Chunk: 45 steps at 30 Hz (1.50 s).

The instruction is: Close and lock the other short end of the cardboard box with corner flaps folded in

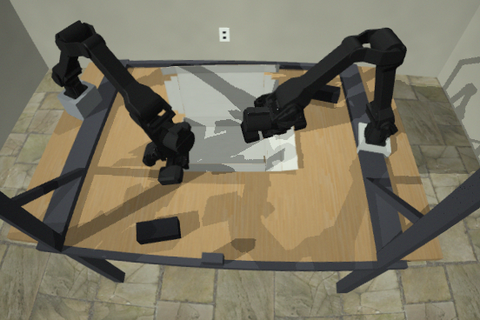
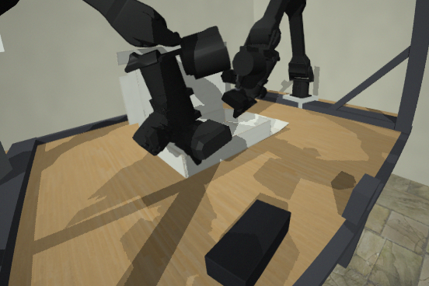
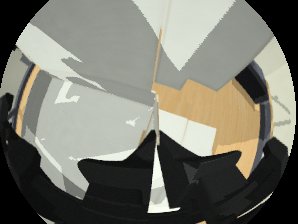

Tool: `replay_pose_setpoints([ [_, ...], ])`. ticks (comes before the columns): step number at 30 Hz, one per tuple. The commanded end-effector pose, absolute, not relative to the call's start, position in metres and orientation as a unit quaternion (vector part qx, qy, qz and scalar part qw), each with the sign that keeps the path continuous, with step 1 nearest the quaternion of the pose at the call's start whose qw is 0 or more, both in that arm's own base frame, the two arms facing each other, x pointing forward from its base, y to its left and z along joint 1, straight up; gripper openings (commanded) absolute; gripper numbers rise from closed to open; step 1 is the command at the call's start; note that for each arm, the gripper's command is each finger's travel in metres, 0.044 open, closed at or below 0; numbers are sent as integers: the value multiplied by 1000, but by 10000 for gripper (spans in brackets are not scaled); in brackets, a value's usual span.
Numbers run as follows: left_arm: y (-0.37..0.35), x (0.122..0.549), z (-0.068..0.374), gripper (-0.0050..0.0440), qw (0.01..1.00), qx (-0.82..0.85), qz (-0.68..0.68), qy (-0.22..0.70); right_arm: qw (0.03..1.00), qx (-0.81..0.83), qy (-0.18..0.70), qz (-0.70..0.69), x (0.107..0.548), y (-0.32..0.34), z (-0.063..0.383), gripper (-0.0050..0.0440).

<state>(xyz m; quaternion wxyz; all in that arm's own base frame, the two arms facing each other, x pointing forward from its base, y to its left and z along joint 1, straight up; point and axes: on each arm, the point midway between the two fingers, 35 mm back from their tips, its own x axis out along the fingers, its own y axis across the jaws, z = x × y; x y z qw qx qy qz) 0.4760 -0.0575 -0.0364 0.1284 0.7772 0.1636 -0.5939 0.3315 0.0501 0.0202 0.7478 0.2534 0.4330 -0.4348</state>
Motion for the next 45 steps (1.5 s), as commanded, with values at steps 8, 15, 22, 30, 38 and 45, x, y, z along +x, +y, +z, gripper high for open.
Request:
replay_pose_setpoints([
  [8,-59,482,-23,6,132,787,-582,157,737,278,425,-446,341,53,28,0],
  [15,-59,482,-23,6,132,787,-582,157,707,307,420,-478,345,54,28,0],
  [22,-59,482,-23,6,132,787,-582,157,703,311,420,-483,347,54,28,0],
  [30,-59,482,-23,6,132,787,-582,157,691,322,417,-494,349,54,28,0],
  [38,-59,482,-23,6,133,787,-582,157,667,343,412,-517,351,54,28,73],
  [45,-59,482,-23,6,133,787,-582,157,667,343,412,-517,351,54,28,151],
])
